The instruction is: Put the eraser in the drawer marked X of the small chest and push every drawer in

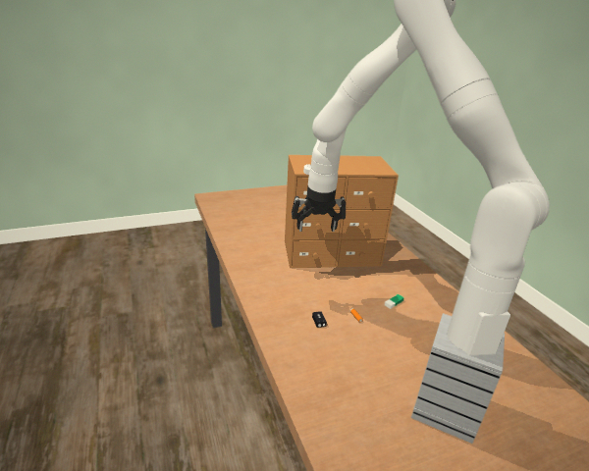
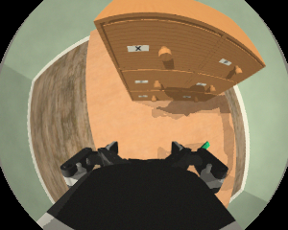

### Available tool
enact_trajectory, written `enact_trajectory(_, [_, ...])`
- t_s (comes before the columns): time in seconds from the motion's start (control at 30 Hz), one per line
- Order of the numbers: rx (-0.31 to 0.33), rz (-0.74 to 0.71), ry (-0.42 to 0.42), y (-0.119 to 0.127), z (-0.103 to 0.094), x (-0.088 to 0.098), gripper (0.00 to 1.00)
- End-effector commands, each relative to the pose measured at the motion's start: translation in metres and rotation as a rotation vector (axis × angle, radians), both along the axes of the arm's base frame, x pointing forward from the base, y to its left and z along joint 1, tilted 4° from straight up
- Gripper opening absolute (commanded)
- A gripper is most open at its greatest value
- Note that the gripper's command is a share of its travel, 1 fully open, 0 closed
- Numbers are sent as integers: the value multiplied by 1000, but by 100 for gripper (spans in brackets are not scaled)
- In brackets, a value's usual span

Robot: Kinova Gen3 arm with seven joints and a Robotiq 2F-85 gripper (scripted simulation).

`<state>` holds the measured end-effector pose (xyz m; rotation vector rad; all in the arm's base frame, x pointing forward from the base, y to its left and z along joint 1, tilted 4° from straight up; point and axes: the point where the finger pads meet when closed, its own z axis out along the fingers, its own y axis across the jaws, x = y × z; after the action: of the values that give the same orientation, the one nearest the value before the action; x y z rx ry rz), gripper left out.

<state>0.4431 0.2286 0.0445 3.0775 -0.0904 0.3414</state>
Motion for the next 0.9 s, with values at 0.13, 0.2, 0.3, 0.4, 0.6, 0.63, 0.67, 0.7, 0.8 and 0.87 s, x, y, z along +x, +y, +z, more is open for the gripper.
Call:
enact_trajectory(0.13, [-5, 15, -33, 4, -2, -2, 100])
enact_trajectory(0.2, [-6, 16, -49, 4, -4, -1, 100])
enact_trajectory(0.3, [-7, 17, -75, 4, -6, 1, 100])
enact_trajectory(0.4, [-9, 18, -102, 4, -8, 2, 100])
enact_trajectory(0.6, [-11, 19, -140, 4, -11, 5, 100])
enact_trajectory(0.63, [-11, 20, -149, 4, -12, 6, 100])
enact_trajectory(0.67, [-12, 20, -159, 3, -12, 6, 100])
enact_trajectory(0.7, [-12, 21, -169, 3, -13, 7, 100])
enact_trajectory(0.8, [-14, 22, -198, 3, -16, 9, 100])
enact_trajectory(0.87, [-15, 22, -219, 3, -17, 11, 100])
